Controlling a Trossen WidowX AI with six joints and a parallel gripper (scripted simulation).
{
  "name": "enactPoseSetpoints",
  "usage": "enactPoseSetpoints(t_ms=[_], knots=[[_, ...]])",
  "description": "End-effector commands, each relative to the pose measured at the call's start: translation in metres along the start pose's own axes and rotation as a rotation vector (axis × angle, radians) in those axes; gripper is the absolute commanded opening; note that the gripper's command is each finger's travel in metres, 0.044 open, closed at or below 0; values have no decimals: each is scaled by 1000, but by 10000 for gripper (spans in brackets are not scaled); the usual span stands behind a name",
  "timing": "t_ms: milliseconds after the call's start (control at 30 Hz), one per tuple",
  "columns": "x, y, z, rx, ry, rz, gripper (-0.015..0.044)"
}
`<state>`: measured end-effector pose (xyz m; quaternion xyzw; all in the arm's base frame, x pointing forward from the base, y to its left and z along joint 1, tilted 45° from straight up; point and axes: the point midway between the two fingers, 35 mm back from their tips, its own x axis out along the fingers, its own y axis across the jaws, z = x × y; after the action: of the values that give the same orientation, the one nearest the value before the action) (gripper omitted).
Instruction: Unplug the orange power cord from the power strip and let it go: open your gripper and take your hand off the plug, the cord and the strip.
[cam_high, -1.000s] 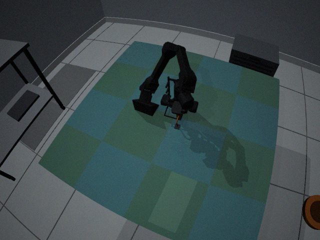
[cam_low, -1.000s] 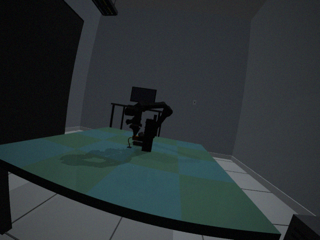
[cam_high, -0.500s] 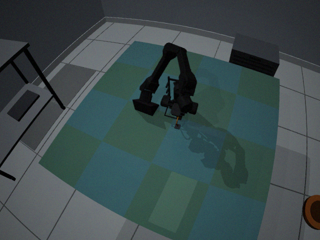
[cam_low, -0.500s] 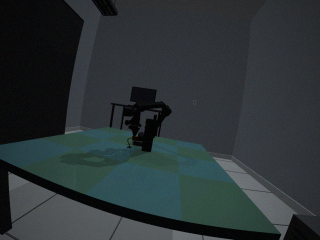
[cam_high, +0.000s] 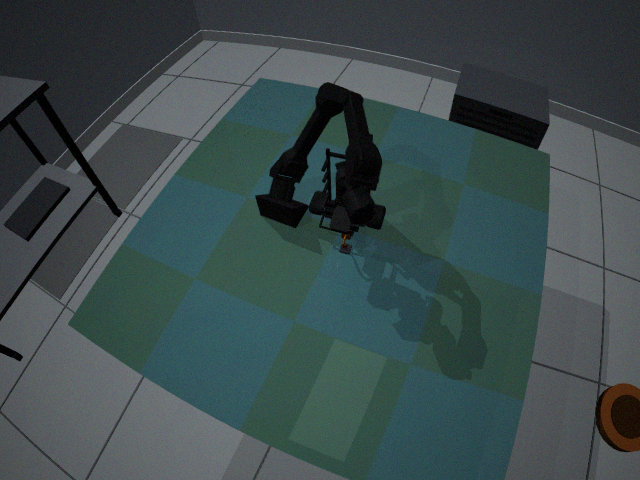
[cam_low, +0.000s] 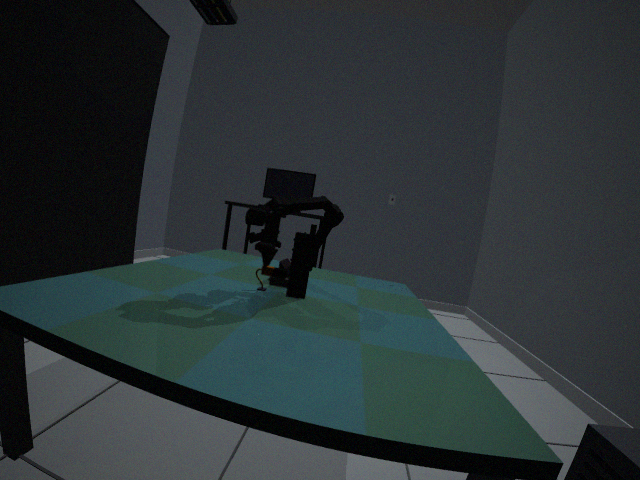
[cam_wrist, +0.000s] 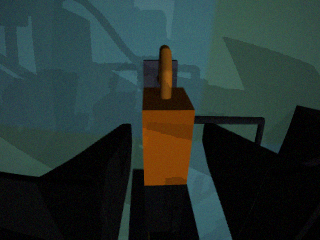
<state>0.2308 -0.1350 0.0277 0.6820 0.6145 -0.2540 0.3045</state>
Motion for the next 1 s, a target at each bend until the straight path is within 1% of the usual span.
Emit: enactPoseSetpoints(t_ms=[0, 100, 233, 333, 400, 967], knots=[[1, 0, 0, 2, 0, 1, 263], [0, 0, 1, 2, 0, 2, 341], [-6, 1, 26, 2, -3, 2, 440], [-11, 0, 52, 1, -5, 2, 440], [-12, -1, 60, 1, -5, 2, 440], [-12, -1, 60, 1, -5, 2, 440]])
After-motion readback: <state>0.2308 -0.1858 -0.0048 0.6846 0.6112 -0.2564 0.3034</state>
